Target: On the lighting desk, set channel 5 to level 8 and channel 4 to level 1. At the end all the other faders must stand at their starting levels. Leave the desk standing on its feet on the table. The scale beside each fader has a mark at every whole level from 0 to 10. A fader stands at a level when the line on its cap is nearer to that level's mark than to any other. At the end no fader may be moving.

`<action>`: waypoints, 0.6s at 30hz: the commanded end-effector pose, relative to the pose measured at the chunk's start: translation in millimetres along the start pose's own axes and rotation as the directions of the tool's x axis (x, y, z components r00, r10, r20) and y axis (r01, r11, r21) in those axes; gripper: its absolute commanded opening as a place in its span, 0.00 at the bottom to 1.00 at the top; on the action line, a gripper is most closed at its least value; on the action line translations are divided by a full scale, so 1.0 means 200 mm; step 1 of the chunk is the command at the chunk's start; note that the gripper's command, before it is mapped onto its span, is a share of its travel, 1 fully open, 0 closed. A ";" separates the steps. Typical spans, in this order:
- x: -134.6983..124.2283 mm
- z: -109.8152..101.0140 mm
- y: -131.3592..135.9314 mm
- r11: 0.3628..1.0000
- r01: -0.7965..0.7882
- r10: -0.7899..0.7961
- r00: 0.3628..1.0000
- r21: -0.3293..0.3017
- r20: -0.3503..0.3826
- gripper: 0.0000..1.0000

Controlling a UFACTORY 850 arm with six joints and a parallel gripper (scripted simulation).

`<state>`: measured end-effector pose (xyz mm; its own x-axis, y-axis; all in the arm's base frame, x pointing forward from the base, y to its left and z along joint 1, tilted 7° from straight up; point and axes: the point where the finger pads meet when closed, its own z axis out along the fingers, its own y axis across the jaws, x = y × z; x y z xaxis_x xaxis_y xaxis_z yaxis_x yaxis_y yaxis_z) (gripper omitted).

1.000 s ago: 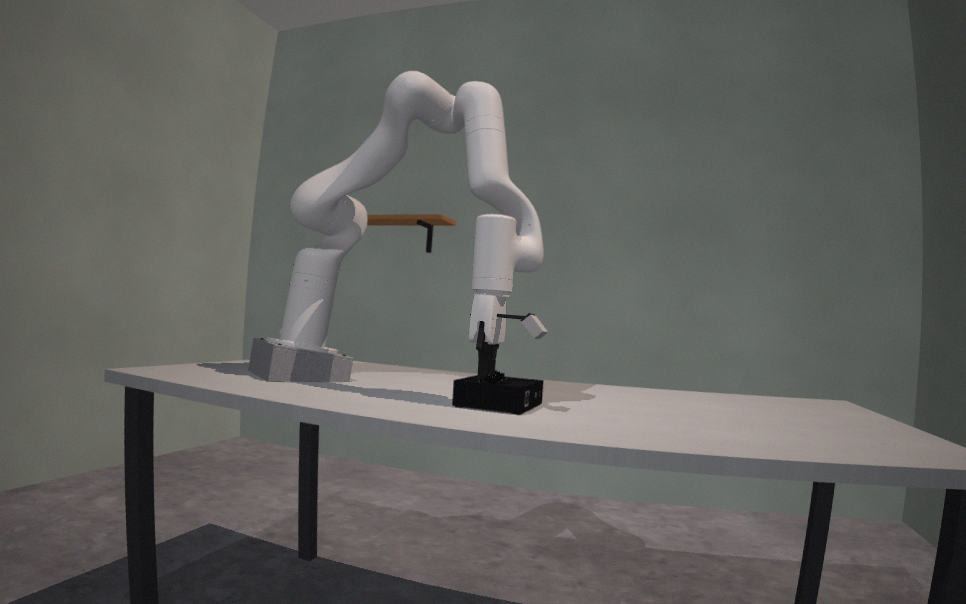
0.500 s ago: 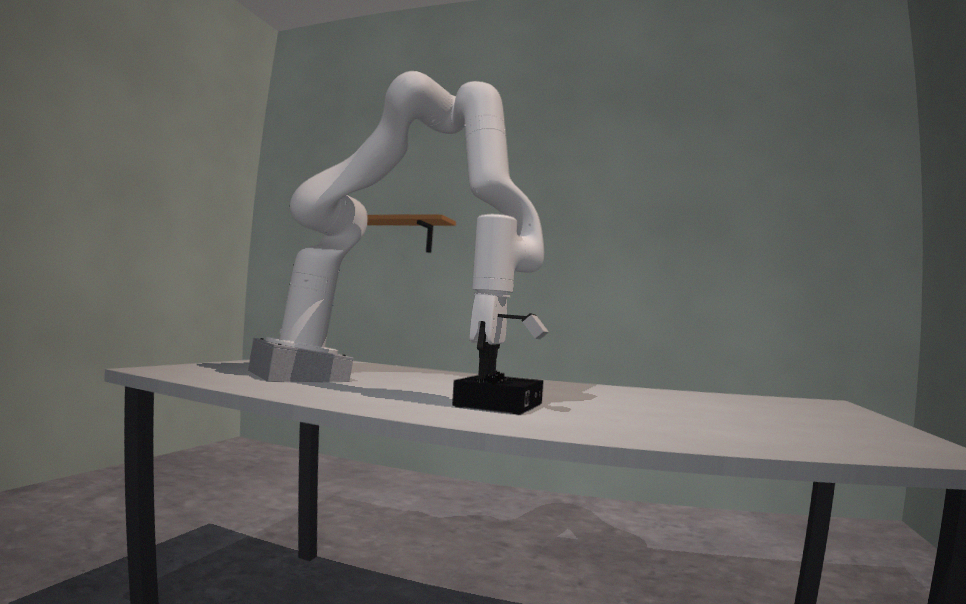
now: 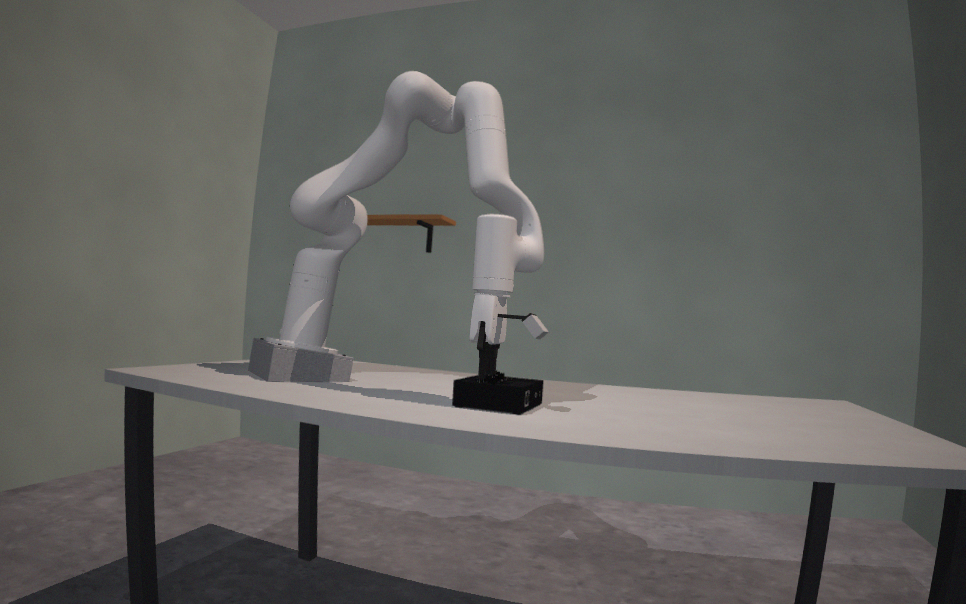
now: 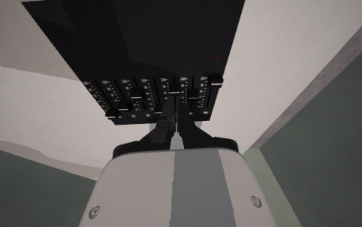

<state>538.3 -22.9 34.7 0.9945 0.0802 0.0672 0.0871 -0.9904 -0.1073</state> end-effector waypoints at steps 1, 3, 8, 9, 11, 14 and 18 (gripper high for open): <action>0.00 0.00 0.00 1.000 0.000 0.000 1.000 0.000 -0.002 0.00; 0.00 0.00 0.00 1.000 0.000 0.000 1.000 0.000 -0.002 0.00; -0.02 0.00 0.00 1.000 0.000 0.000 1.000 0.000 -0.002 0.00; -0.02 0.00 0.00 1.000 0.000 0.000 1.000 0.000 -0.002 0.00; -0.02 0.00 0.00 1.000 0.000 0.000 1.000 0.000 -0.002 0.00; -0.02 0.00 0.00 1.000 0.000 0.000 1.000 0.000 -0.002 0.00; -0.02 0.00 0.00 1.000 0.000 0.000 1.000 0.000 -0.002 0.00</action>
<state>532.5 -23.4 34.3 0.9945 0.0802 0.0673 0.0871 -0.9904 -0.1071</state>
